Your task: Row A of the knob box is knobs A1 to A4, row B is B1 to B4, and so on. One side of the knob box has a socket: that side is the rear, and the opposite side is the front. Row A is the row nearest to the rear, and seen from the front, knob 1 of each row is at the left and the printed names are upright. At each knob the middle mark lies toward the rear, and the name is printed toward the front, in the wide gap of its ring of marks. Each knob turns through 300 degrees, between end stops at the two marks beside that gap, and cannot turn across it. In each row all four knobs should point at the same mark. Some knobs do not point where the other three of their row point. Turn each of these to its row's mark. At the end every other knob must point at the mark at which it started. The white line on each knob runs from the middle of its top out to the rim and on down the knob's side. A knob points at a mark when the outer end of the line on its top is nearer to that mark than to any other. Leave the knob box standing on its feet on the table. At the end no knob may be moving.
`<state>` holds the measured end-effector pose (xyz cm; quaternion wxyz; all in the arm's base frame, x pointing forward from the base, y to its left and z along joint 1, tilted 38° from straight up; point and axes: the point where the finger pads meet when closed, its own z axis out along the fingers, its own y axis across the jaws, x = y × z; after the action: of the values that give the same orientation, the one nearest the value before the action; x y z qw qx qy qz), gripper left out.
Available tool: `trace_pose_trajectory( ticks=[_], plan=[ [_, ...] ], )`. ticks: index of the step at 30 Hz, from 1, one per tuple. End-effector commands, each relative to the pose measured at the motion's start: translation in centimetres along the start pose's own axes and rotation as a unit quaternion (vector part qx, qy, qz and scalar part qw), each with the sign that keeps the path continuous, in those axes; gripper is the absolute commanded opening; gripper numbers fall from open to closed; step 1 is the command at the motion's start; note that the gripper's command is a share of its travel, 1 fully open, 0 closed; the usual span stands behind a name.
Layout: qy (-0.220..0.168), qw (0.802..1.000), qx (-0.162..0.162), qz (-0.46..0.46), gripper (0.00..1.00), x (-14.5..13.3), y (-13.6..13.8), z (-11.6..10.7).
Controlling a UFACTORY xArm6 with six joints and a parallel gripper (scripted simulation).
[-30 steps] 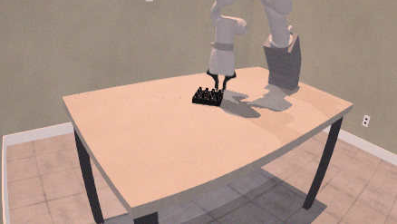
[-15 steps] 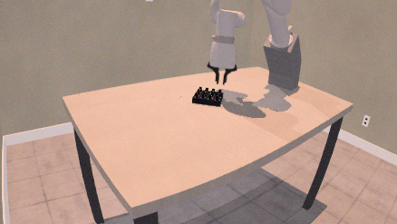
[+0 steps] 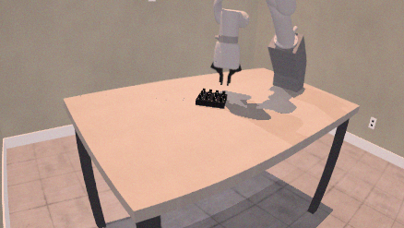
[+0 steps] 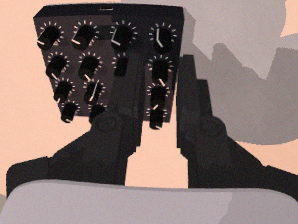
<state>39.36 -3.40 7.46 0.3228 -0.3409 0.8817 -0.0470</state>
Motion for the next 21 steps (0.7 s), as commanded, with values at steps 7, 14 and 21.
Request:
trace_pose_trajectory(
  ticks=[7,14,21],
  plan=[
    [-0.001,0.999,0.001,0.041,0.19,-0.04,-0.04,-0.11],
    [-0.001,0.987,0.0,0.163,0.19,-0.05,-0.03,-0.35],
    [-0.001,0.966,0.0,0.259,0.19,-0.05,-0.01,-0.54]
  ],
)
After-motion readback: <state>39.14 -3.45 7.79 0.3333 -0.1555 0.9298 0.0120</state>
